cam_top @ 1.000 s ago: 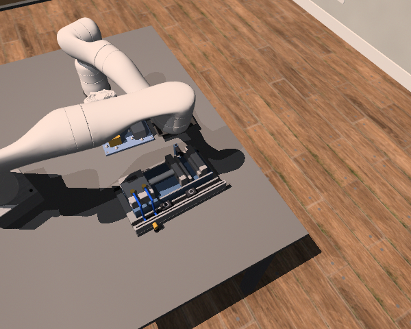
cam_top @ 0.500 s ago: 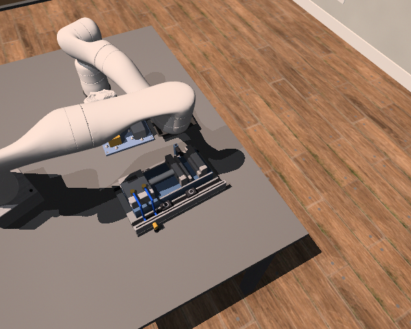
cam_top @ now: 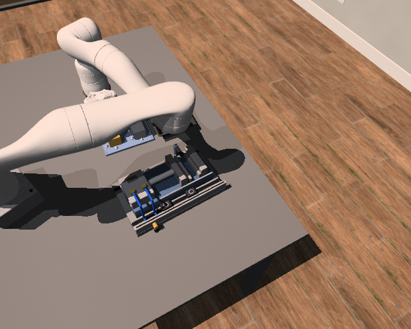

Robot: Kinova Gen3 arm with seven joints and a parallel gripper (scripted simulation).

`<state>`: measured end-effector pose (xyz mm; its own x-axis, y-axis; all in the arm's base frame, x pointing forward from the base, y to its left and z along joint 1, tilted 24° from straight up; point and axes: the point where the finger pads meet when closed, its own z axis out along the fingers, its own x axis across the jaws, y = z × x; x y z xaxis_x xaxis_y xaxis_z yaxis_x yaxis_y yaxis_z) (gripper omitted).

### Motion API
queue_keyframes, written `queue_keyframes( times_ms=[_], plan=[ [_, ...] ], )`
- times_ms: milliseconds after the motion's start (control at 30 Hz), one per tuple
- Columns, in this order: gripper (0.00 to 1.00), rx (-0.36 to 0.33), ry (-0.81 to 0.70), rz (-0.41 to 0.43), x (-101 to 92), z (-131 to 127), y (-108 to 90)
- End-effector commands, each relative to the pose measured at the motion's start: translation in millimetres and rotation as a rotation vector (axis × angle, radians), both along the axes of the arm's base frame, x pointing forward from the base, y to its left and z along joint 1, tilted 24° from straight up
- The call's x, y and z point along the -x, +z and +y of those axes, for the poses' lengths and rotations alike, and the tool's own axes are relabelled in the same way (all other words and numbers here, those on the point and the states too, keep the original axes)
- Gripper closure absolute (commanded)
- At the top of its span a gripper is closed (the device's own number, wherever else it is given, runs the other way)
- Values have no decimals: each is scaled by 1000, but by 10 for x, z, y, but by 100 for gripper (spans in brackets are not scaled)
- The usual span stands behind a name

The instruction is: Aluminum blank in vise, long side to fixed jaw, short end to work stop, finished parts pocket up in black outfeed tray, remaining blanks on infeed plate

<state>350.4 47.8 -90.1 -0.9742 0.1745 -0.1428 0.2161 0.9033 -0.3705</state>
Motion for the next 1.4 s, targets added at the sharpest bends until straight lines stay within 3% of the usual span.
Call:
queue_keyframes(
  times_ms=[0, 33, 67, 1367],
  plan=[
    [100, -3, 0, -3, -26, -1, -12],
    [100, -3, 0, -3, -26, -1, -12],
    [0, -3, 0, -3, -26, -1, -12],
    [0, -3, 0, -3, -24, 10, 14]
  ],
)
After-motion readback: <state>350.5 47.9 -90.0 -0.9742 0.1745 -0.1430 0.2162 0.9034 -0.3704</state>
